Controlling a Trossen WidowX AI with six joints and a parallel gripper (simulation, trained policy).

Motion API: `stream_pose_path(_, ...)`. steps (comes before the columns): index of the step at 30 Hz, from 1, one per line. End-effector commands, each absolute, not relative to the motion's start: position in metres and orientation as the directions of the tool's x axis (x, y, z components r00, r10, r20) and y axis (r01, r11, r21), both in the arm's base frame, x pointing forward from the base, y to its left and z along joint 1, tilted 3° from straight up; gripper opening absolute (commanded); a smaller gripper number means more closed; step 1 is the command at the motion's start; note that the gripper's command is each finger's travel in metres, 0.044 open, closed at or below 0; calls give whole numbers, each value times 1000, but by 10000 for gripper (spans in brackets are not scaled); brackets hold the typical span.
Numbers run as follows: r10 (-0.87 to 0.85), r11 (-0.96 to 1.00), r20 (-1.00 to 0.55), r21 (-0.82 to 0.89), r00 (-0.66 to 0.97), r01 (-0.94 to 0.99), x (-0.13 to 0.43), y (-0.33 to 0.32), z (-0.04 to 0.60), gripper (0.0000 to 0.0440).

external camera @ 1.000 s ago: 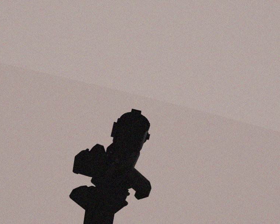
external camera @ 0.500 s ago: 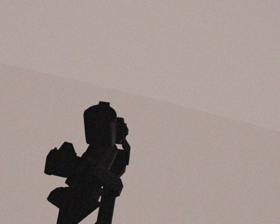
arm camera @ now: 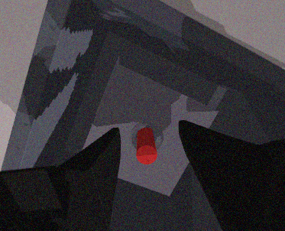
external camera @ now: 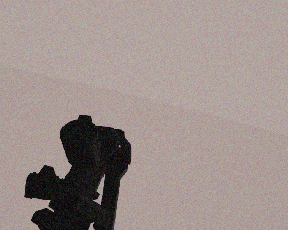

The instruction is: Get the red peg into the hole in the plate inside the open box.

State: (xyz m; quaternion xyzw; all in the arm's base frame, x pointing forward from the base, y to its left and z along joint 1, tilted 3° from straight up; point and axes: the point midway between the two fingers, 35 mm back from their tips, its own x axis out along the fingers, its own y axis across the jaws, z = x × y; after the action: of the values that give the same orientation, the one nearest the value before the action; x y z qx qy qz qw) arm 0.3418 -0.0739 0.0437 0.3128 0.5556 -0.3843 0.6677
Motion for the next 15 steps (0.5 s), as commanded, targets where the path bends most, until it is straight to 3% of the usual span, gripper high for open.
stream_pose_path(1,-164,517,-981,5,105,856,354,-79,44,283)
stream_pose_path(9,-187,532,-972,20,141,846,376,-95,49,440)
stream_pose_path(15,-217,526,-957,51,193,849,391,-110,58,440)
